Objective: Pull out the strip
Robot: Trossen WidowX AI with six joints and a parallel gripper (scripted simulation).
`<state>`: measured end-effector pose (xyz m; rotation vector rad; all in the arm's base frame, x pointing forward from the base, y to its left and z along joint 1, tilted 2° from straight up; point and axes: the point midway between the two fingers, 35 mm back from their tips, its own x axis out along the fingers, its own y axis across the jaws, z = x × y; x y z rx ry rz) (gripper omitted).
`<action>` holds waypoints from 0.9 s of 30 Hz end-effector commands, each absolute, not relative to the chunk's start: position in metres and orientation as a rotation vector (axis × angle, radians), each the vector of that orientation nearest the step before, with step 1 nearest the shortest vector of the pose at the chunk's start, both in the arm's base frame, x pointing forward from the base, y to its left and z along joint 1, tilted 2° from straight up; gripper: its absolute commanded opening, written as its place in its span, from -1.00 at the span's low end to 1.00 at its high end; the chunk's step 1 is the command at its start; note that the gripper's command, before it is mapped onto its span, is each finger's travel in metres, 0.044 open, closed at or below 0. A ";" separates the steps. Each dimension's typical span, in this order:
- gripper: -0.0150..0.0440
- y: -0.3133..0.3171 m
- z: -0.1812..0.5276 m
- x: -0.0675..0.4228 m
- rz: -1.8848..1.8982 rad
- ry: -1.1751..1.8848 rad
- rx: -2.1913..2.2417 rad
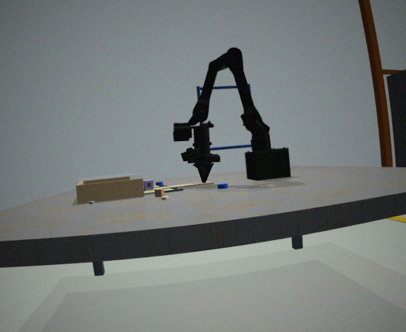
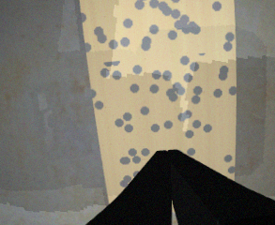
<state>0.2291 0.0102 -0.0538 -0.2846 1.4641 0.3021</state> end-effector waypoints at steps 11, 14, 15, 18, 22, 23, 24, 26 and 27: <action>-0.49 0.009 -0.059 0.219 0.309 1.496 -0.287; -0.49 0.009 -0.059 0.219 0.309 1.496 -0.287; -0.49 0.009 -0.059 0.219 0.309 1.496 -0.287; -0.49 0.010 -0.033 0.230 0.305 1.479 -0.286; -0.49 0.009 -0.011 0.229 0.308 1.495 -0.287; -0.49 0.009 -0.011 0.229 0.308 1.495 -0.287; -0.49 0.009 -0.011 0.229 0.308 1.495 -0.287; -0.40 0.010 -0.012 0.230 0.305 1.495 -0.284; -0.31 0.012 -0.012 0.235 0.296 1.496 -0.274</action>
